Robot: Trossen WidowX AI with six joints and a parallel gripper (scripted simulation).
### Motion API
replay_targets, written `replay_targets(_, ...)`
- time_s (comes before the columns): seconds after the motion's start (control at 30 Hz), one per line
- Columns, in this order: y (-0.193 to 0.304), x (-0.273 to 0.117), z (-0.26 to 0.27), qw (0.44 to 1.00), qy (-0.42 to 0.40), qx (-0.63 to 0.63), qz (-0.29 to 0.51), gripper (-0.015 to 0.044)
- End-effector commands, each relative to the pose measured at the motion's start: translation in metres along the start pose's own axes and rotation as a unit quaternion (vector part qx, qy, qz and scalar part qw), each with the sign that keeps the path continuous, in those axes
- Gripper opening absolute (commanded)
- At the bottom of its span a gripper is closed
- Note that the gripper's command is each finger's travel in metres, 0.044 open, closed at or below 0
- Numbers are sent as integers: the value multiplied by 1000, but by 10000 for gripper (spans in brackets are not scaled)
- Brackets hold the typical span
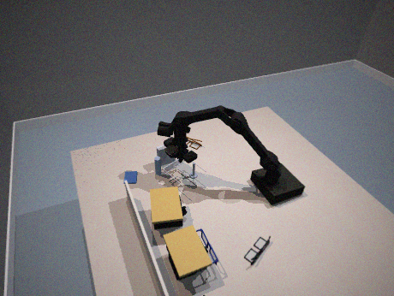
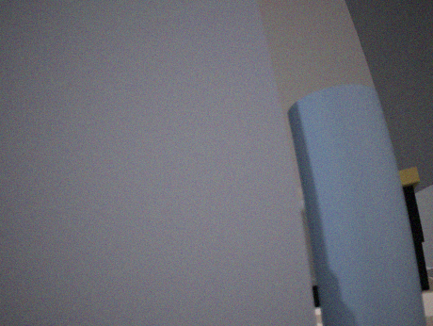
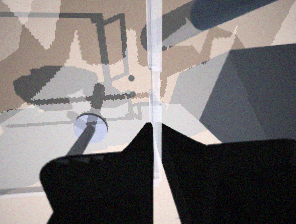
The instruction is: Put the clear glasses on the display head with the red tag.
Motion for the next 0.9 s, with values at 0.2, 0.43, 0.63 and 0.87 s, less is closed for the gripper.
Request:
replay_targets(0.2, 1, 1, 0, 1000, -1, 2, -1, 0)
replay_targets(0.43, 4, 1, 1, 1000, -1, 2, -1, 0)
replay_targets(0.63, 7, 0, 1, 1000, -1, 2, -1, 0)
replay_targets(0.87, 9, -28, 1, 1000, -1, 2, -1, 0)
Point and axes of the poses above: the point midway between the two fingers, 35 mm back from their tips, its own x axis out along the fingers, its own z axis across the jaws, y = z × x, the point moved 4 cm from there along -x, back along the fingers, and after that the axes turned 10 degrees about -x, right-handed, at the moved point
